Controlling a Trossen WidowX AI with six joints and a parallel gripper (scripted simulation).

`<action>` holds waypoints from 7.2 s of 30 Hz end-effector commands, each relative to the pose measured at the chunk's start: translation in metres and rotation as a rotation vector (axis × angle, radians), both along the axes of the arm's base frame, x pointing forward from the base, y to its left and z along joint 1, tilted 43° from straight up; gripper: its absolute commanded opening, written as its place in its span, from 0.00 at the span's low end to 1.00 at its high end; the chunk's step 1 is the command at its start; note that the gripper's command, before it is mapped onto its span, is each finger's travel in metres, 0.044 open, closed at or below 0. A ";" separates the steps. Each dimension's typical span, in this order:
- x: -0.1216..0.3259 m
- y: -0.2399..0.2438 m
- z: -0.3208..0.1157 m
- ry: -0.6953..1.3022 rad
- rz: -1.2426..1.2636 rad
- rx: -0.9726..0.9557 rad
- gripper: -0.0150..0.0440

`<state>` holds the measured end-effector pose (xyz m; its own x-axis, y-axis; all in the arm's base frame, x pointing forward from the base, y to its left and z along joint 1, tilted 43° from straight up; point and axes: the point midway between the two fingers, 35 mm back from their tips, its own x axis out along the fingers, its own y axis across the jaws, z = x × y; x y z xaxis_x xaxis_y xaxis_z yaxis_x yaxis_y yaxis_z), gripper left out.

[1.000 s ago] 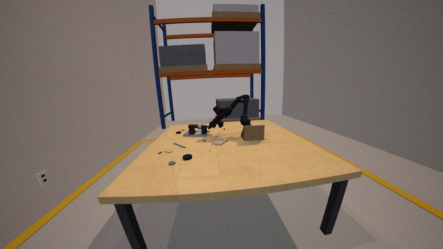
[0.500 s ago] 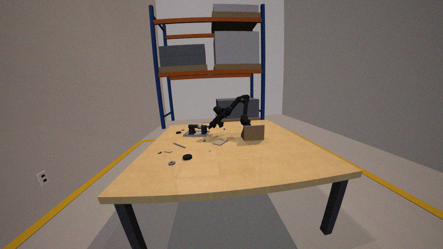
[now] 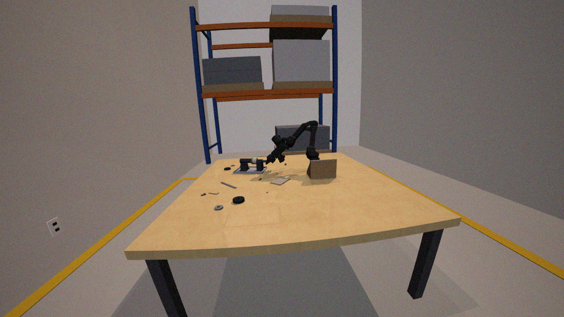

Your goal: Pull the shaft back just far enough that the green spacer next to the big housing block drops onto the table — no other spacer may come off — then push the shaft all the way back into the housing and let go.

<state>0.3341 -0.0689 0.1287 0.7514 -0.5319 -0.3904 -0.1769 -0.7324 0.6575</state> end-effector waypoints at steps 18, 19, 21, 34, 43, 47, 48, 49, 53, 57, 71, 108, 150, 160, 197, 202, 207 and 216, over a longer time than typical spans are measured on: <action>-0.002 0.000 -0.001 -0.001 -0.001 0.003 0.25; -0.002 0.000 -0.001 -0.001 -0.001 0.003 0.25; -0.003 0.000 -0.001 -0.001 -0.001 0.003 0.25; -0.004 0.000 -0.001 -0.001 -0.001 0.003 0.25; -0.005 0.000 -0.001 -0.001 -0.001 0.003 0.25; -0.005 0.000 -0.001 0.000 -0.001 0.003 0.25; -0.005 0.000 -0.001 0.000 -0.001 0.003 0.25; -0.005 0.000 -0.001 0.000 -0.001 0.003 0.25; -0.005 0.001 -0.001 0.000 -0.001 0.003 0.25; -0.006 0.001 -0.001 0.000 -0.001 0.003 0.25; -0.007 0.001 -0.002 0.000 -0.001 0.003 0.25; -0.011 0.001 -0.002 0.000 -0.001 0.003 0.25; -0.014 0.001 -0.003 0.000 -0.001 0.003 0.25; -0.015 0.001 -0.003 0.000 -0.001 0.003 0.25; -0.019 0.002 -0.004 0.000 -0.001 0.003 0.25; -0.019 0.002 -0.004 0.000 -0.001 0.003 0.25; -0.020 0.002 -0.004 0.000 -0.001 0.003 0.25; -0.020 0.002 -0.004 0.001 -0.001 0.003 0.25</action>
<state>0.3141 -0.0673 0.1248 0.7507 -0.5320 -0.3916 -0.1757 -0.7323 0.6579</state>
